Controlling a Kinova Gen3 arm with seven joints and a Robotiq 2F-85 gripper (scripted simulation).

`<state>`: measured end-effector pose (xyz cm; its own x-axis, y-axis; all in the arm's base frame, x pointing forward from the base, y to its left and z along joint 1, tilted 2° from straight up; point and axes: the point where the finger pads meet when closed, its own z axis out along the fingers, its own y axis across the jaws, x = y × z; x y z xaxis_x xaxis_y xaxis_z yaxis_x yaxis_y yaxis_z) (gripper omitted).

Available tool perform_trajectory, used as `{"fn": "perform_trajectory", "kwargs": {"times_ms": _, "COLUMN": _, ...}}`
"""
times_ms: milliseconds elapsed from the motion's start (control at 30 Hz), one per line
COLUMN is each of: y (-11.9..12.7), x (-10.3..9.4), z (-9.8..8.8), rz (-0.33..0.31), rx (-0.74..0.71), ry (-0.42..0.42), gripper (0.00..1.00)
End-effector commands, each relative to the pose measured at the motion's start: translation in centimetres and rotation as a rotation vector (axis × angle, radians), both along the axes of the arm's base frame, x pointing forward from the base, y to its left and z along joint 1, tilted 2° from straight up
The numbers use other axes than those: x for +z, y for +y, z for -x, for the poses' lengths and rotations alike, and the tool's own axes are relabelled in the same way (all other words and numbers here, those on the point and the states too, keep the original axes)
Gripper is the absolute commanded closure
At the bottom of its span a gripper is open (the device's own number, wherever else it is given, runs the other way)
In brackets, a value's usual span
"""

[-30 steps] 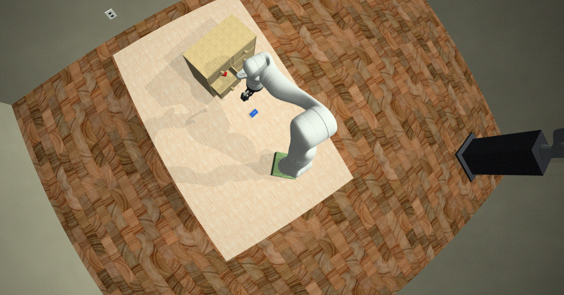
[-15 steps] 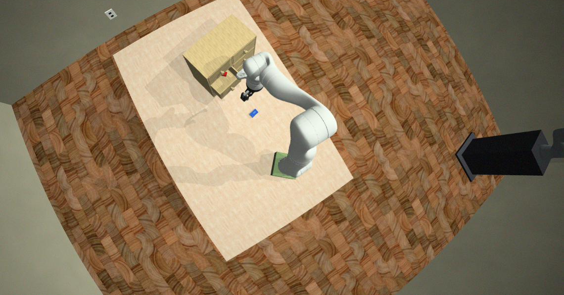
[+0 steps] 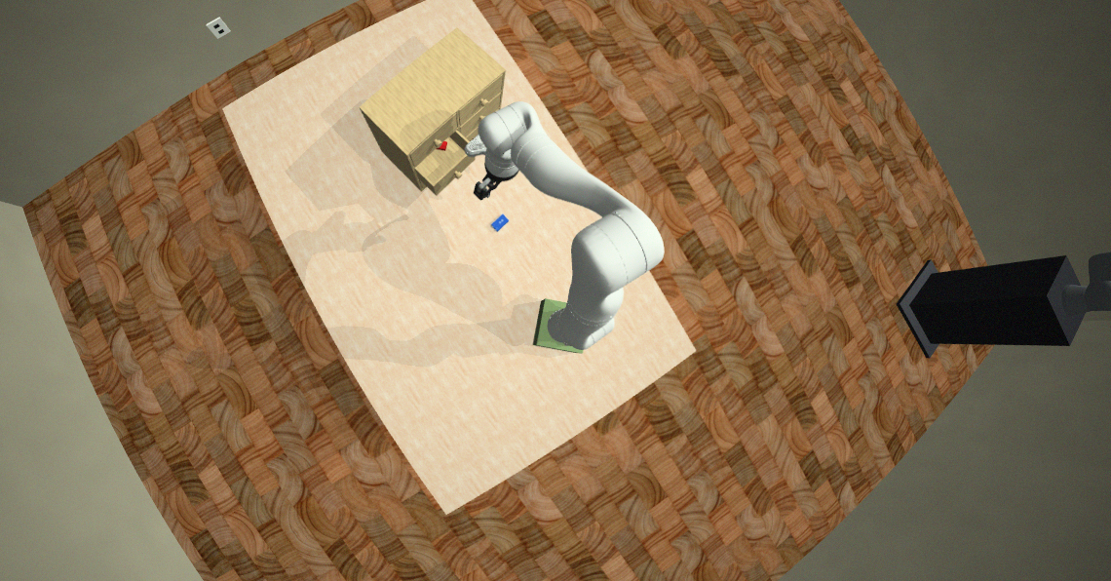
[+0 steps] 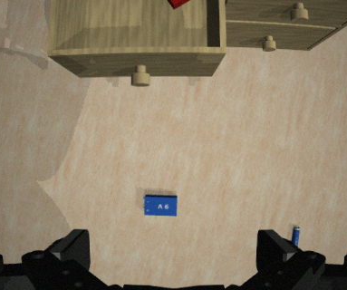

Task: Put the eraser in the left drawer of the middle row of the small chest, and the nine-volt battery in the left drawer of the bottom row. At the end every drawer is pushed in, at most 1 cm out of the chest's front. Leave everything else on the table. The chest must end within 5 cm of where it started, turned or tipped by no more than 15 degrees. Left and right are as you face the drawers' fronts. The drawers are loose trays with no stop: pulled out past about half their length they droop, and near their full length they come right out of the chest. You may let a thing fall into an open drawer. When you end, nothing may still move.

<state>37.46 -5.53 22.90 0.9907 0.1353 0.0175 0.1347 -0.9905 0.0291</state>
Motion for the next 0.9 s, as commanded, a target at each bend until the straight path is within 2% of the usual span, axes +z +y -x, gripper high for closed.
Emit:
{"fn": "perform_trajectory", "kwargs": {"times_ms": 0, "y": 0.0, "x": 0.06, "z": -0.03, "rz": 0.0, "rx": 0.0, "ry": -0.002, "gripper": 0.0}}
{"fn": "perform_trajectory", "kwargs": {"times_ms": 433, "y": 0.06, "x": 0.09, "z": 0.08, "rz": -0.001, "rx": 0.03, "ry": 0.0, "gripper": 0.0}}
{"fn": "perform_trajectory", "kwargs": {"times_ms": 867, "y": 0.29, "x": 0.23, "z": 0.53, "rz": -0.005, "rx": 0.148, "ry": 0.008, "gripper": 0.0}}
